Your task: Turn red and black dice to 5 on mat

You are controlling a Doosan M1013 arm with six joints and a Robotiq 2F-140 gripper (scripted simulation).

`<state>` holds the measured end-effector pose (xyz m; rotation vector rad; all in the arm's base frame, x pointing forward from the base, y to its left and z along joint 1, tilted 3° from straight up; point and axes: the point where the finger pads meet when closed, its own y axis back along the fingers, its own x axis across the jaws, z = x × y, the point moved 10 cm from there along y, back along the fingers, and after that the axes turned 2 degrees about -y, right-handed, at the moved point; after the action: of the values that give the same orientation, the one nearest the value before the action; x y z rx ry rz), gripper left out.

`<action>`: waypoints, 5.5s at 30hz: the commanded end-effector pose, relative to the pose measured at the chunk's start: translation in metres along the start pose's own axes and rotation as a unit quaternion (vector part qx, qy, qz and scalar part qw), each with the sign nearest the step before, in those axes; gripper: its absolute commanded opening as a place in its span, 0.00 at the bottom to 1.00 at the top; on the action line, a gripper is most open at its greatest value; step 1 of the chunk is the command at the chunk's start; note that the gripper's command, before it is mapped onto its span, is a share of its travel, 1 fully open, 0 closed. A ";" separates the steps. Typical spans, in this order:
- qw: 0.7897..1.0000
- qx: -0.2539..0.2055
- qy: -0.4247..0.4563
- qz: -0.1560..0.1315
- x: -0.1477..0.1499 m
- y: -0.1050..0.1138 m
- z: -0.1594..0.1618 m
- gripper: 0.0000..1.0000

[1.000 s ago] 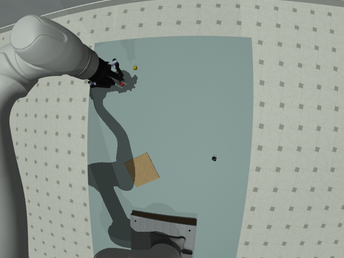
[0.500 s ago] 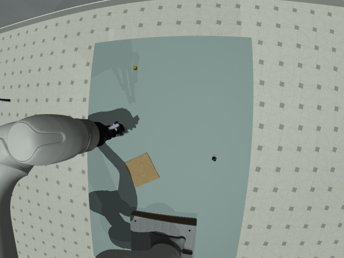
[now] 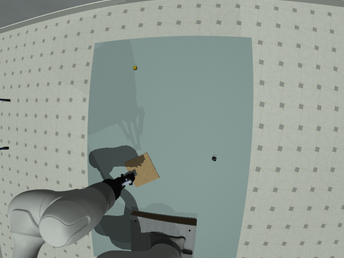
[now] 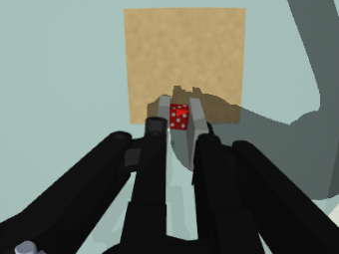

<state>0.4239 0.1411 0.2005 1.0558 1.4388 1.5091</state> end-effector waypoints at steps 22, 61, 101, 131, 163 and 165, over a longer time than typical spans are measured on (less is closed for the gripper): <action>1.000 -0.002 -0.014 -0.001 0.008 -0.014 -0.044 0.16; 1.000 -0.002 -0.014 -0.001 0.008 -0.106 -0.044 0.16; 1.000 -0.002 -0.014 -0.001 0.008 -0.107 -0.044 0.16; 1.000 -0.002 -0.014 -0.001 0.008 -0.110 -0.044 0.16; 1.000 -0.002 -0.014 -0.001 0.008 -0.110 -0.044 0.25; 1.000 -0.002 -0.014 -0.001 0.008 -0.110 -0.044 0.27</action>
<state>0.3795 0.1392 0.0907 1.0685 1.4164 1.4891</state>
